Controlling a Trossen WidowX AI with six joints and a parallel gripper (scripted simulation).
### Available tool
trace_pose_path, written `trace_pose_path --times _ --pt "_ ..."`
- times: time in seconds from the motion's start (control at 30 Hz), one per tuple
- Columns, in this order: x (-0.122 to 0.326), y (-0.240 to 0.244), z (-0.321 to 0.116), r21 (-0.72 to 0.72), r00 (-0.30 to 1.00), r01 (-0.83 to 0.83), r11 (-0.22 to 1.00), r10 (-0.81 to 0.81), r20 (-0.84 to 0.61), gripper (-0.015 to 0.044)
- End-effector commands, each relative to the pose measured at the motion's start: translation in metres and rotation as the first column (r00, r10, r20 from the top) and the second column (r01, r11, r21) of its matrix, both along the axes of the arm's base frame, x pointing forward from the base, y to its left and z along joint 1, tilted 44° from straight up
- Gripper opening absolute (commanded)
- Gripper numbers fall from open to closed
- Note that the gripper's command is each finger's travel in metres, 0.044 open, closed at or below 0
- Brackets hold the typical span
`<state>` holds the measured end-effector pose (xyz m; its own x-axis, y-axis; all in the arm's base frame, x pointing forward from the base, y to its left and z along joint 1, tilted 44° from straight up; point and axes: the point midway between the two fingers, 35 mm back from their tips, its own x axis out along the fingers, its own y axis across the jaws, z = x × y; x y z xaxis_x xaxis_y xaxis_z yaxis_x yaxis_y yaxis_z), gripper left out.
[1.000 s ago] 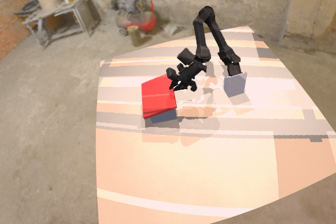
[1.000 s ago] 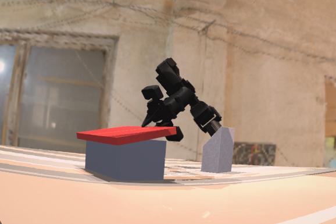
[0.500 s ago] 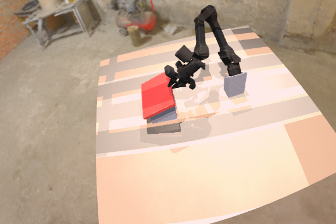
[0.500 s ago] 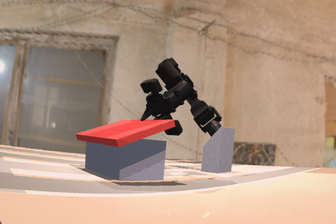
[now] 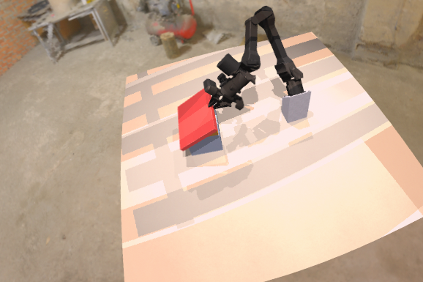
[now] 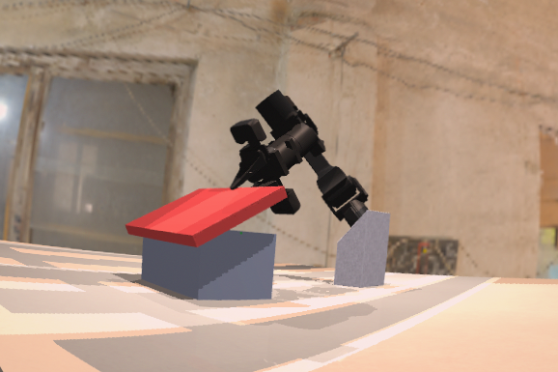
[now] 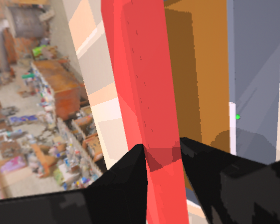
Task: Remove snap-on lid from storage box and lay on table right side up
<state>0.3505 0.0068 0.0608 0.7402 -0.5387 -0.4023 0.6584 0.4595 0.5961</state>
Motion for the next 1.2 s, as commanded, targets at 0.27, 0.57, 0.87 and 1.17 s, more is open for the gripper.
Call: trace_pose_path --times 0.27,0.57,0.87,1.17 --pt "0.013 0.011 0.015 0.006 1.000 -0.003 1.000 0.003 0.013 0.0000" --pt "0.024 0.018 0.025 0.006 1.000 -0.003 1.000 0.003 0.013 0.0000" --pt "0.027 0.026 0.033 0.007 1.000 -0.003 1.000 0.003 0.013 0.0000" --pt "0.027 0.034 0.042 0.007 1.000 -0.003 1.000 0.003 0.013 0.0000"
